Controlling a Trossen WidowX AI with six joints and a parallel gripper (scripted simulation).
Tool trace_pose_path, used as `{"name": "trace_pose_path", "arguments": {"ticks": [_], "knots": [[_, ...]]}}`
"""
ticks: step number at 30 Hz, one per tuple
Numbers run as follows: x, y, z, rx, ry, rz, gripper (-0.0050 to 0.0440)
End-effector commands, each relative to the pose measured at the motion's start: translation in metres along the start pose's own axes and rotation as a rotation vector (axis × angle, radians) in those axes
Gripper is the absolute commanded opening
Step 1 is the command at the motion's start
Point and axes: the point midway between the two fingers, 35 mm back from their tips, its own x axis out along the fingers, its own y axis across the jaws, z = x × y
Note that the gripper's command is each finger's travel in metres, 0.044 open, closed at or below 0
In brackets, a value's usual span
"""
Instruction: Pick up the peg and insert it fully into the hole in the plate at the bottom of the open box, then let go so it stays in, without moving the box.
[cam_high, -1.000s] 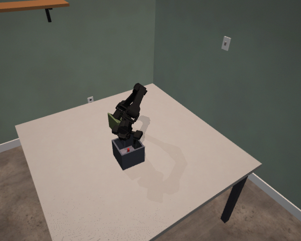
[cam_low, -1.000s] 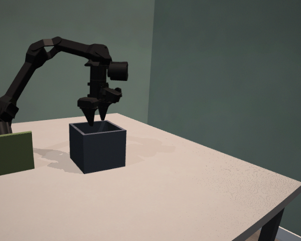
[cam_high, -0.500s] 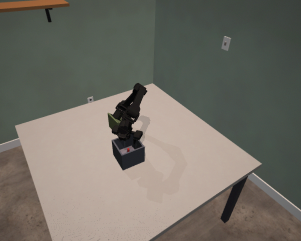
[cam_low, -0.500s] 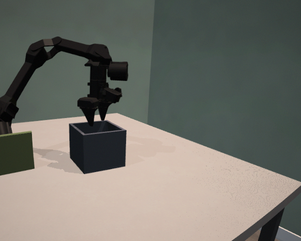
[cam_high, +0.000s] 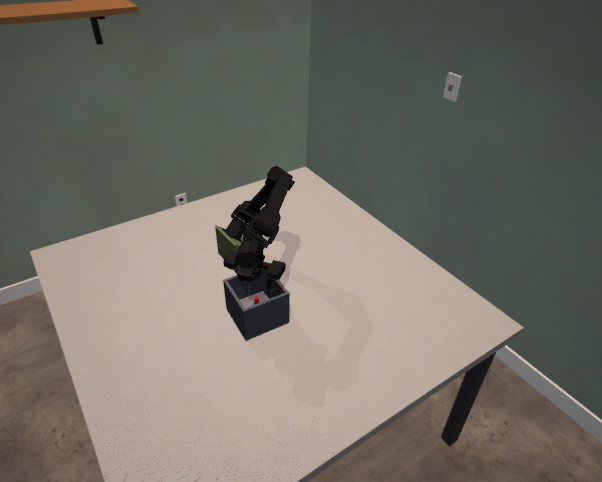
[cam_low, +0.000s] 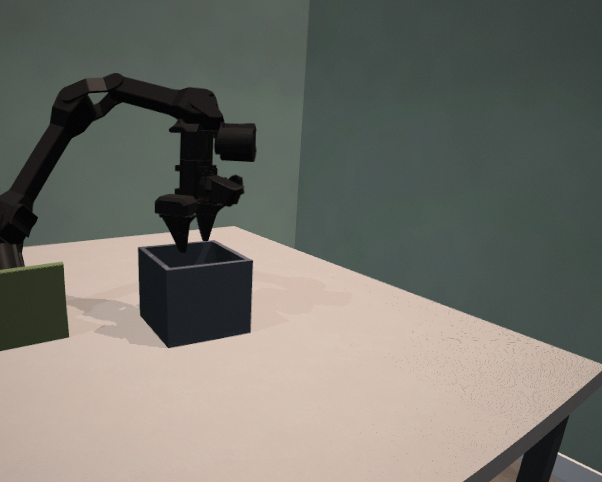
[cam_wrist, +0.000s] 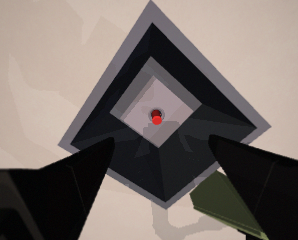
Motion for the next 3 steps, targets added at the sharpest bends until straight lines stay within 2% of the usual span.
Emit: {"name": "trace_pose_path", "arguments": {"ticks": [1, 3], "knots": [[0.0002, -0.0002, -0.0005, 0.001, 0.002, -0.001, 0.0440], [0.0002, -0.0002, -0.0005, 0.001, 0.002, -0.001, 0.0440]]}}
